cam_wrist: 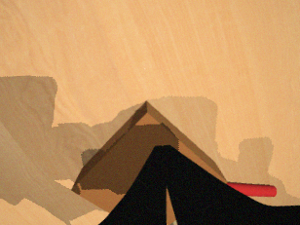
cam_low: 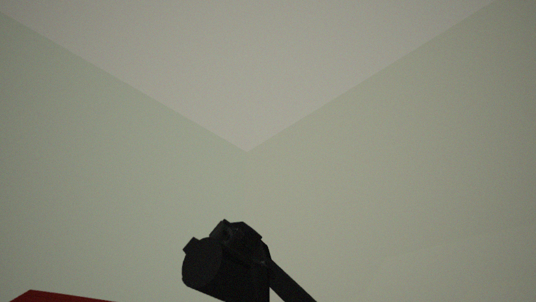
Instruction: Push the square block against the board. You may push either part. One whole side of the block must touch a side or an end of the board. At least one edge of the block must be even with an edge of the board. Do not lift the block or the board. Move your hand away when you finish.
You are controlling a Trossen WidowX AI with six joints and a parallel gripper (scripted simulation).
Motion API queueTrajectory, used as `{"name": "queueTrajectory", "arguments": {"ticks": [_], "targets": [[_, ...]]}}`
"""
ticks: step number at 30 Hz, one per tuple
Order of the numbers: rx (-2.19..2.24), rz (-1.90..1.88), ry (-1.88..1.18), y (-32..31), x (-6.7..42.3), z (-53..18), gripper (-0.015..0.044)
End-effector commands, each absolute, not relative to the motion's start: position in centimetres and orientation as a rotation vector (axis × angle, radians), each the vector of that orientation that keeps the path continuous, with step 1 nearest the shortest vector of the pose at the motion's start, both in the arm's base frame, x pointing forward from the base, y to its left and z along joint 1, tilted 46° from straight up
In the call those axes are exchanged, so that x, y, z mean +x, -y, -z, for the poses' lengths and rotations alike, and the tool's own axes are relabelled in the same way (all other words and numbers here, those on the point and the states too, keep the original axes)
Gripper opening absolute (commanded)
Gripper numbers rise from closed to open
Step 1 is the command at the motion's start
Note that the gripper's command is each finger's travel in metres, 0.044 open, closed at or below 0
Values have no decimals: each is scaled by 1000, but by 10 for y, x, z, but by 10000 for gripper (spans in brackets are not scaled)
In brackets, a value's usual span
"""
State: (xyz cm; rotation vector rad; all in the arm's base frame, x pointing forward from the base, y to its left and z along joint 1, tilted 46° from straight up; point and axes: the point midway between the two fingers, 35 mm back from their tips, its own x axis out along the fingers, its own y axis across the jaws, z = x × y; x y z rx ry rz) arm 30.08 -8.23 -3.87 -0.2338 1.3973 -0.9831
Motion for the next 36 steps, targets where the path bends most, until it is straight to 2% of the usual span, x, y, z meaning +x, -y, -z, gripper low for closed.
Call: {"name": "queueTrajectory", "arguments": {"ticks": [1,19,25,30,36], "targets": [[-144,1073,-1325,89,292,31,0],[305,1443,-935,114,245,1,0],[307,1444,-935,116,244,3,0],[334,1467,-904,154,234,35,0],[335,1468,-901,154,233,37,0]]}}
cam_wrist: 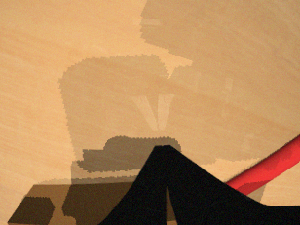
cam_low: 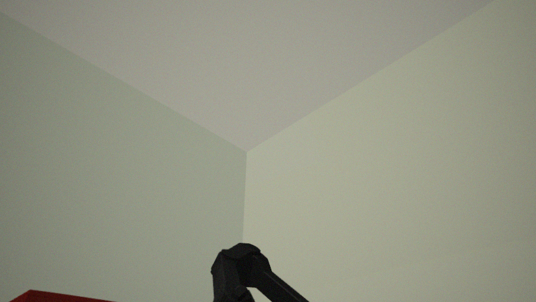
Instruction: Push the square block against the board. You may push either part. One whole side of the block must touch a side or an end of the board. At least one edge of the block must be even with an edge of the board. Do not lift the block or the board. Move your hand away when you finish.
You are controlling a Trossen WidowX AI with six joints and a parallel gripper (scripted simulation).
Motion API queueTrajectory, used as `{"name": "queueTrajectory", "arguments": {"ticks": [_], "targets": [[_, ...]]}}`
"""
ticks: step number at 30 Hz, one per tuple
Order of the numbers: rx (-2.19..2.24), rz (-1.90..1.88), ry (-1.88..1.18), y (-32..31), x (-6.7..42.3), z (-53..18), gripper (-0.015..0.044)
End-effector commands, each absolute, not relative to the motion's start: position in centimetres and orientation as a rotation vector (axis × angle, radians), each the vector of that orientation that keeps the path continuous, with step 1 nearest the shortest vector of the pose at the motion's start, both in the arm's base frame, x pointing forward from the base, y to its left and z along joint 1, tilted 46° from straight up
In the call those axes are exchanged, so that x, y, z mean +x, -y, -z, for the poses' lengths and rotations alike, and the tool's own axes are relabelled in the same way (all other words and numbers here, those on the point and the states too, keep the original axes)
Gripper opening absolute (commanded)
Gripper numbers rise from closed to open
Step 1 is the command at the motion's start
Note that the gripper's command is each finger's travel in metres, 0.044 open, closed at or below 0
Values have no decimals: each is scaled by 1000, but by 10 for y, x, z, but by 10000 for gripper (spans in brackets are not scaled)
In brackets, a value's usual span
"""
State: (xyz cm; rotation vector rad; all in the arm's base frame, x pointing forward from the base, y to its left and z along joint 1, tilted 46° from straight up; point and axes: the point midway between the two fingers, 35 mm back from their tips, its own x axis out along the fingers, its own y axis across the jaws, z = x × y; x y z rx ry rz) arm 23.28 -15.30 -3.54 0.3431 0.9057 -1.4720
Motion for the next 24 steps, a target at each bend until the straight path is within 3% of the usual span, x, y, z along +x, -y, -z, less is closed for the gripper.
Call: {"name": "queueTrajectory", "arguments": {"ticks": [1,24], "targets": [[335,1468,-901,153,233,38,0],[342,1463,-906,129,226,61,0]]}}
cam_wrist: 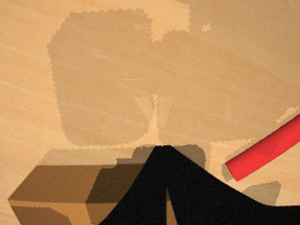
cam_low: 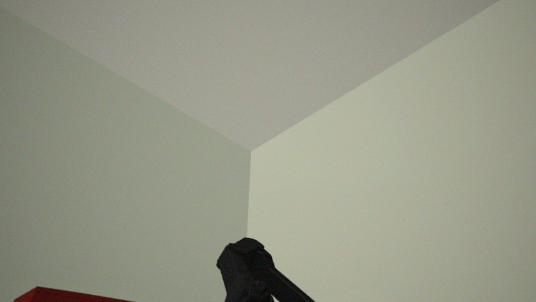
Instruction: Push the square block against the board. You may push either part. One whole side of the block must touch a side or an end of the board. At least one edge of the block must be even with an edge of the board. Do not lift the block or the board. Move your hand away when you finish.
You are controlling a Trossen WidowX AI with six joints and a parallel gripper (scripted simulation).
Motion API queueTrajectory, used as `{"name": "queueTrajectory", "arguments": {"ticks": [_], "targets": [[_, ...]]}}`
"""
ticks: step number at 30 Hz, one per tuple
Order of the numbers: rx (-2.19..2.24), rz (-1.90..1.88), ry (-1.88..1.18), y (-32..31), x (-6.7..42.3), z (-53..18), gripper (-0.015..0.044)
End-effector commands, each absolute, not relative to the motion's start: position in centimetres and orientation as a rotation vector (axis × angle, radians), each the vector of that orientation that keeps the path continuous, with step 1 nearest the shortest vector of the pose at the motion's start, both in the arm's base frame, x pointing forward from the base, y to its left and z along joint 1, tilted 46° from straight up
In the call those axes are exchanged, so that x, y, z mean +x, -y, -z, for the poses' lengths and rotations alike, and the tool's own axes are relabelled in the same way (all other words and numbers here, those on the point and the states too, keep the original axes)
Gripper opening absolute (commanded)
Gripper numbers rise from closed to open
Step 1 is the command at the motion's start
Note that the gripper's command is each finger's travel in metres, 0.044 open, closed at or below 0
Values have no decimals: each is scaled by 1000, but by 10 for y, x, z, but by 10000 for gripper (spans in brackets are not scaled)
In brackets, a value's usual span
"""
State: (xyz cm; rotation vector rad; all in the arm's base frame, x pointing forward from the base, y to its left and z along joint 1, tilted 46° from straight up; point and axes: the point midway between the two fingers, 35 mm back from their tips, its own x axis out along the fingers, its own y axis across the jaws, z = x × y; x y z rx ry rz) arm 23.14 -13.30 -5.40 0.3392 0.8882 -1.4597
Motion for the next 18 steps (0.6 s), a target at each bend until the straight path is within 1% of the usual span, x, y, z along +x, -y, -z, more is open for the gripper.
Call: {"name": "queueTrajectory", "arguments": {"ticks": [1,18], "targets": [[342,1463,-906,128,226,62,0],[345,1461,-909,109,222,79,0]]}}
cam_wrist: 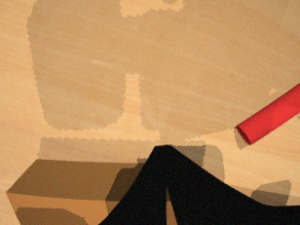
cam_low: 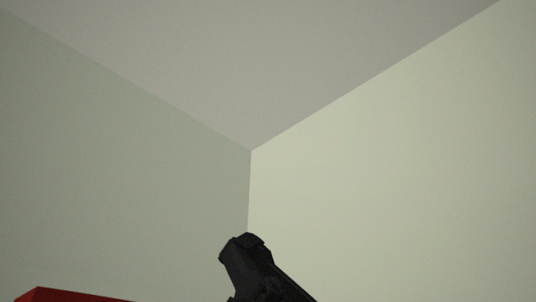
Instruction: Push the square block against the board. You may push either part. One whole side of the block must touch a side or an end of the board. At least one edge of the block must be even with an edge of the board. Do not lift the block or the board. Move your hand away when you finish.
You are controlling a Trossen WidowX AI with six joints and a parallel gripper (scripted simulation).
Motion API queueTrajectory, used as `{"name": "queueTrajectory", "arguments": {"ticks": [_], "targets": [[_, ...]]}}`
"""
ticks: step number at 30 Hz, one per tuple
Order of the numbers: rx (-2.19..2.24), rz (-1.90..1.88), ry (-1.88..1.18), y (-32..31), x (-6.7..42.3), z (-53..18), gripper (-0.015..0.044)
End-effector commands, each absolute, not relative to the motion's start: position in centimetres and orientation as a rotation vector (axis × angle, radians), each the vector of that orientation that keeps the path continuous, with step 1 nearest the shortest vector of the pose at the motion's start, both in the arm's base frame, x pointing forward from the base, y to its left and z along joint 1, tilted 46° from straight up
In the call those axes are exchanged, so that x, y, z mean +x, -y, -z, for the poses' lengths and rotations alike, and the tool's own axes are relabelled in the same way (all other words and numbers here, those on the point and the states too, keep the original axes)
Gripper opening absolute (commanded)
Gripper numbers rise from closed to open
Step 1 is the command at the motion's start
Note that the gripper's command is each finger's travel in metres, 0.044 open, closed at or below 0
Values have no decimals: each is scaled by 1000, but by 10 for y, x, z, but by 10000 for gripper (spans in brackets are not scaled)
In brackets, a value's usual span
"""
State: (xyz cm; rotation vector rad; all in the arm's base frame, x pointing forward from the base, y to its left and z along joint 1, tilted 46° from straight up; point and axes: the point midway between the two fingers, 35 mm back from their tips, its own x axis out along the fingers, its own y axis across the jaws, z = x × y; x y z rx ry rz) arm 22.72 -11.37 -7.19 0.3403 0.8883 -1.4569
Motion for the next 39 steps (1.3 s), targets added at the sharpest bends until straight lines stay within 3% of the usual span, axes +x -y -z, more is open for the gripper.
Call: {"name": "queueTrajectory", "arguments": {"ticks": [1,17,39], "targets": [[345,1461,-909,108,222,80,0],[347,1459,-911,91,220,96,0],[344,1461,-908,112,231,78,0]]}}
